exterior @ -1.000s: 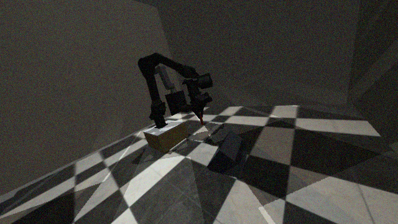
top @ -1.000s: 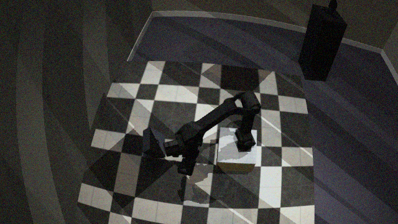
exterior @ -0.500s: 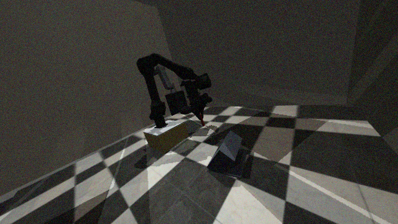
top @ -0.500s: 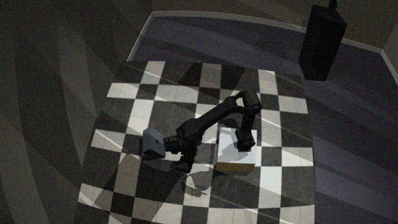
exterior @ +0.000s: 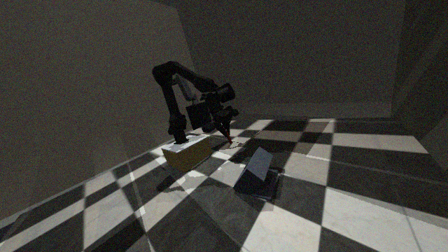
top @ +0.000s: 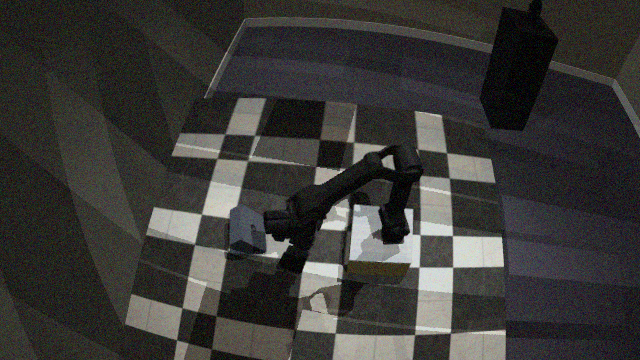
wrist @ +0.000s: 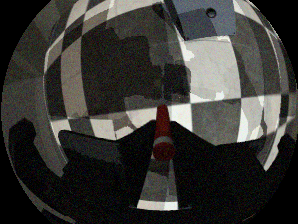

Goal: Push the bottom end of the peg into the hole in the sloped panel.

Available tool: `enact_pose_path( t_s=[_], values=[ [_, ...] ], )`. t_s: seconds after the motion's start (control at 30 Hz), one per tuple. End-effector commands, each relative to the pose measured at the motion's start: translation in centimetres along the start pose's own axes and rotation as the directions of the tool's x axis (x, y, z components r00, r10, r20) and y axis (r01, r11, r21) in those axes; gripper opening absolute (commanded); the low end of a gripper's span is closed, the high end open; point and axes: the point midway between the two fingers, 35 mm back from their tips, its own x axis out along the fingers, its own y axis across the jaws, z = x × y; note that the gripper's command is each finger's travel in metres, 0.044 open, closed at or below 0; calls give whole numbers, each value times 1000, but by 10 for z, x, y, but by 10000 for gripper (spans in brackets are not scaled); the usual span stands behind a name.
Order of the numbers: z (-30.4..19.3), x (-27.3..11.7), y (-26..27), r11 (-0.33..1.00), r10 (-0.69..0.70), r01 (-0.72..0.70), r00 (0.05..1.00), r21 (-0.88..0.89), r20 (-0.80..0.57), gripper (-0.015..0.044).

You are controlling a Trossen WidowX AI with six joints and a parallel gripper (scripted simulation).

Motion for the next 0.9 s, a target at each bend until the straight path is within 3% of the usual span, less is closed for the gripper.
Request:
enact_pose_path(
  t_s=[0.0,0.87],
  values=[
    [4,0,-2,1000,22,-22,1000,2,22,0],
    [27,3,-24,992,118,-125,981,31,154,0]
  ],
)
